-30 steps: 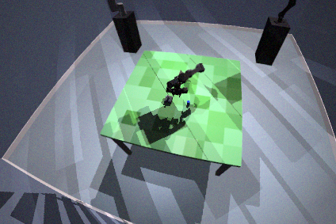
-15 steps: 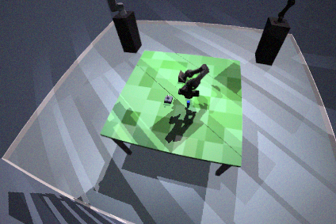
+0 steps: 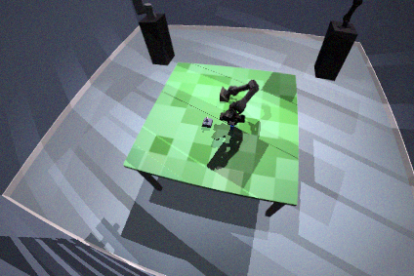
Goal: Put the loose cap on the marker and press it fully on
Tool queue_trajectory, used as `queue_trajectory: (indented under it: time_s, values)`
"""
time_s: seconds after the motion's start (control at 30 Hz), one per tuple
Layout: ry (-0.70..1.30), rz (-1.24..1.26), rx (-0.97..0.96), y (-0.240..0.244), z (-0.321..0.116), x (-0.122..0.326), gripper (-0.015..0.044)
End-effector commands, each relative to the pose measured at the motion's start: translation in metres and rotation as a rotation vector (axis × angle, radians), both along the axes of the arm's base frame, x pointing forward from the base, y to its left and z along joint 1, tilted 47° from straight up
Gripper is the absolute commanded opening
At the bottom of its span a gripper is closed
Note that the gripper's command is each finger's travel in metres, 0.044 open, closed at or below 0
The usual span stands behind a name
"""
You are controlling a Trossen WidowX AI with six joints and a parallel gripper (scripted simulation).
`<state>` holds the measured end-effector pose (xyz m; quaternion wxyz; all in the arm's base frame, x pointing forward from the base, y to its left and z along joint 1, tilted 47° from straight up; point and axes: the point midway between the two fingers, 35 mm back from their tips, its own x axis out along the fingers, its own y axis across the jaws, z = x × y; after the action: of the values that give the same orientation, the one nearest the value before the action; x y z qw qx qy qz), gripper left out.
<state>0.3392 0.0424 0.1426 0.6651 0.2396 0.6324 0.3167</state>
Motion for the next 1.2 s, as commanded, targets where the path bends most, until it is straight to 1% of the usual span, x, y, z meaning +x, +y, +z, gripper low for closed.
queue_trajectory:
  time_s: [0.0, 1.07, 1.17]
  values:
    - [0.004, -0.007, 0.004, 0.004, -0.004, 0.0, 0.0243]
    - [0.003, -0.007, 0.007, 0.04, -0.039, -0.001, 0.0243]
    - [0.003, -0.007, 0.007, 0.04, -0.039, -0.001, 0.0164]
